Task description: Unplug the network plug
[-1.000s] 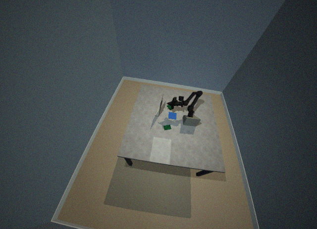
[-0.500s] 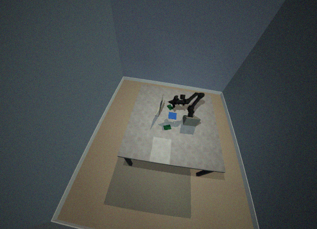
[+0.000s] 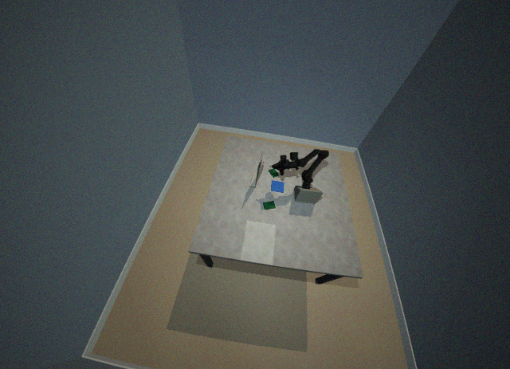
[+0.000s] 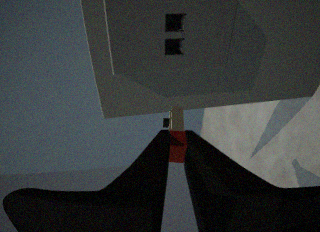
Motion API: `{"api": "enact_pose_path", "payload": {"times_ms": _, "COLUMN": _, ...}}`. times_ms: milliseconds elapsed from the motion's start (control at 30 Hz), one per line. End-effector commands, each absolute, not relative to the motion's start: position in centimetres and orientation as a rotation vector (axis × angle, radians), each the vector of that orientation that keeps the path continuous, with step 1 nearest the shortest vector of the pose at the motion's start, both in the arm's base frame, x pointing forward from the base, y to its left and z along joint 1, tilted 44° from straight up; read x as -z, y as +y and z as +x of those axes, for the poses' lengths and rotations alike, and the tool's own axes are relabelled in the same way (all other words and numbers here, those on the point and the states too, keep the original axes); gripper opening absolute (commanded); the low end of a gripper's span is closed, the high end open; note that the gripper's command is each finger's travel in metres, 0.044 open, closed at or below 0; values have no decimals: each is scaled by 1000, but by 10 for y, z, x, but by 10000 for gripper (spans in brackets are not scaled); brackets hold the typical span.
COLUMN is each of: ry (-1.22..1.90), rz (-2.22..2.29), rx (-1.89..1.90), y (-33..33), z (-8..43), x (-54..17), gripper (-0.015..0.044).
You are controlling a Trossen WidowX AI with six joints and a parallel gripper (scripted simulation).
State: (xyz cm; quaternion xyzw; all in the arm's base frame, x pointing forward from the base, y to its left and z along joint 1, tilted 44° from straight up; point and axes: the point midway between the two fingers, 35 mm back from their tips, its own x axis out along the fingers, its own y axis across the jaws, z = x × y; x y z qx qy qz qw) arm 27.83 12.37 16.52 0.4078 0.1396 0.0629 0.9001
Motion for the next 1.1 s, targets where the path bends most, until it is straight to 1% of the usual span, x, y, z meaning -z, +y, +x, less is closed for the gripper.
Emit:
{"api": "enact_pose_path", "payload": {"times_ms": 0, "ry": 338, "rz": 873, "rx": -16, "y": 114, "z": 278, "x": -142, "gripper": 0}}
{"api": "enact_pose_path", "payload": {"times_ms": 267, "ry": 396, "rz": 904, "rx": 241, "y": 89, "z": 270, "x": -97, "gripper": 0}}
{"api": "enact_pose_path", "payload": {"times_ms": 567, "ry": 382, "rz": 896, "rx": 508, "y": 56, "z": 253, "x": -61, "gripper": 0}}
{"api": "enact_pose_path", "payload": {"times_ms": 900, "ry": 283, "rz": 834, "rx": 747, "y": 19, "z": 229, "x": -40, "gripper": 0}}
{"api": "enact_pose_path", "payload": {"times_ms": 1067, "ry": 263, "rz": 821, "rx": 774, "y": 14, "z": 225, "x": -39, "gripper": 0}}
